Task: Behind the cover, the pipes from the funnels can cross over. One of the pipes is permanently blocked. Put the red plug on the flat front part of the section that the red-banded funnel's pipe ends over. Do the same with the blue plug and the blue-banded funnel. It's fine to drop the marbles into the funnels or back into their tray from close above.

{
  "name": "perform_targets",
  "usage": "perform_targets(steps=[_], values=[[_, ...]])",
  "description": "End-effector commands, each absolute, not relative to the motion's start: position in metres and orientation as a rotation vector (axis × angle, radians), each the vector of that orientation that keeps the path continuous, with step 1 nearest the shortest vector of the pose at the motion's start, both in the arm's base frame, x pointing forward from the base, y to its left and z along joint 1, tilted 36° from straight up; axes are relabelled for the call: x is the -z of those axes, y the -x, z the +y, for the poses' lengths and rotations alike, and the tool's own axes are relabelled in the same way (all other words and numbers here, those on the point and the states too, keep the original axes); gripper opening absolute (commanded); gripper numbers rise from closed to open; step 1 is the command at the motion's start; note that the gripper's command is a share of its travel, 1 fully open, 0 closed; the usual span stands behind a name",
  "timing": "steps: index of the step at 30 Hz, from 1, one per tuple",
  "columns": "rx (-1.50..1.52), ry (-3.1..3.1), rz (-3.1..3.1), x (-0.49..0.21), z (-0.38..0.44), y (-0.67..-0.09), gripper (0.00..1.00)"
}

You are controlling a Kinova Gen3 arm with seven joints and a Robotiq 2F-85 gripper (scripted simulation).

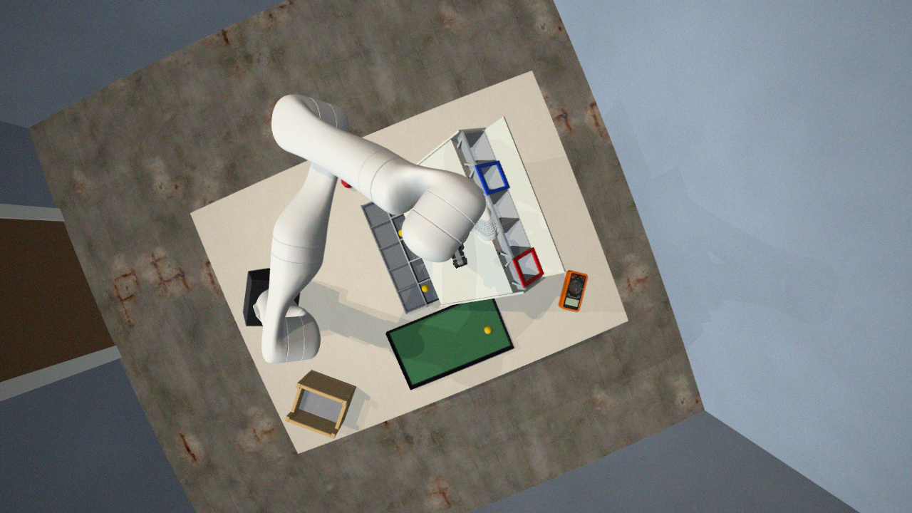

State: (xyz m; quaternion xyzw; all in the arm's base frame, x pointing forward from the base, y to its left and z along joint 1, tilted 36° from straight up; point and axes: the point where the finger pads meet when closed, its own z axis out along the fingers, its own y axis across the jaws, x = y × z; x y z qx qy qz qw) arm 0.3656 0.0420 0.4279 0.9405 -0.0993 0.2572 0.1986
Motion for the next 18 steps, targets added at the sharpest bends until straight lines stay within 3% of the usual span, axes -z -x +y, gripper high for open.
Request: perform_targets(steps=[1, 17, 18], values=[[-0.713, -2.631, -0.289, -0.412, 0.048, -0.344, 1.00], [-0.713, -2.631, -0.289, -0.412, 0.048, -0.344, 1.00], [-0.723, -2.633, -0.295, -0.354, 0.038, -0.312, 1.00]])
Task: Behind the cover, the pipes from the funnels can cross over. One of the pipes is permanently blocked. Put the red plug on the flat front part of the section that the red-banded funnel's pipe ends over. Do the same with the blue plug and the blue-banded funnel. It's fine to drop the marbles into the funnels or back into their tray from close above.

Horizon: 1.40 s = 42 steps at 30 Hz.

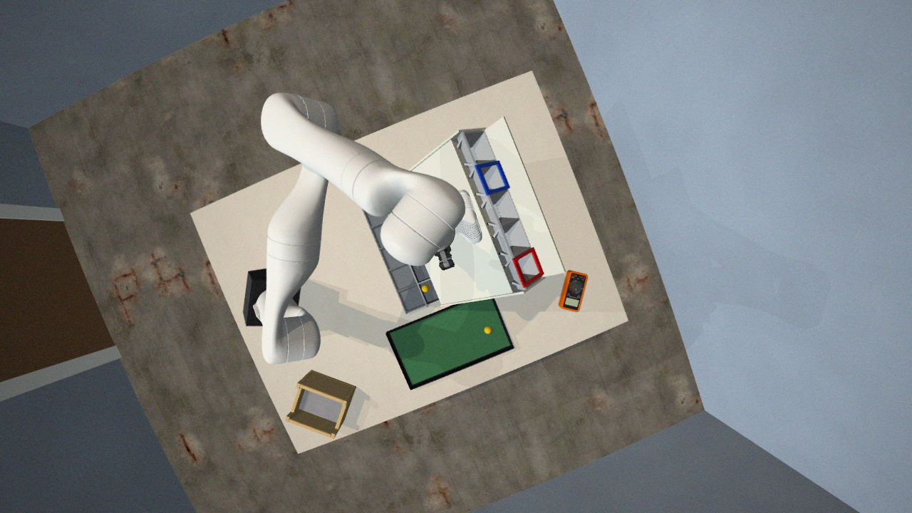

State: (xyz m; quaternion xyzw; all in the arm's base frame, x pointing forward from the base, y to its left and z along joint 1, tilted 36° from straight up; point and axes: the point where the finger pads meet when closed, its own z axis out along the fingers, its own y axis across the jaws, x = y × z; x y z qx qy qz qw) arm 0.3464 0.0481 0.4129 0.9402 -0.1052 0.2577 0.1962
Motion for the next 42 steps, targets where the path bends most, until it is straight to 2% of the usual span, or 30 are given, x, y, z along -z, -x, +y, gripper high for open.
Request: perform_targets(steps=[1, 9, 42], values=[[-0.723, -2.633, -0.295, -0.354, 0.037, -0.311, 1.00], [-0.723, -2.633, -0.295, -0.286, 0.025, -0.272, 1.00], [-0.707, -2.671, -0.236, -0.280, 0.025, -0.270, 1.00]])
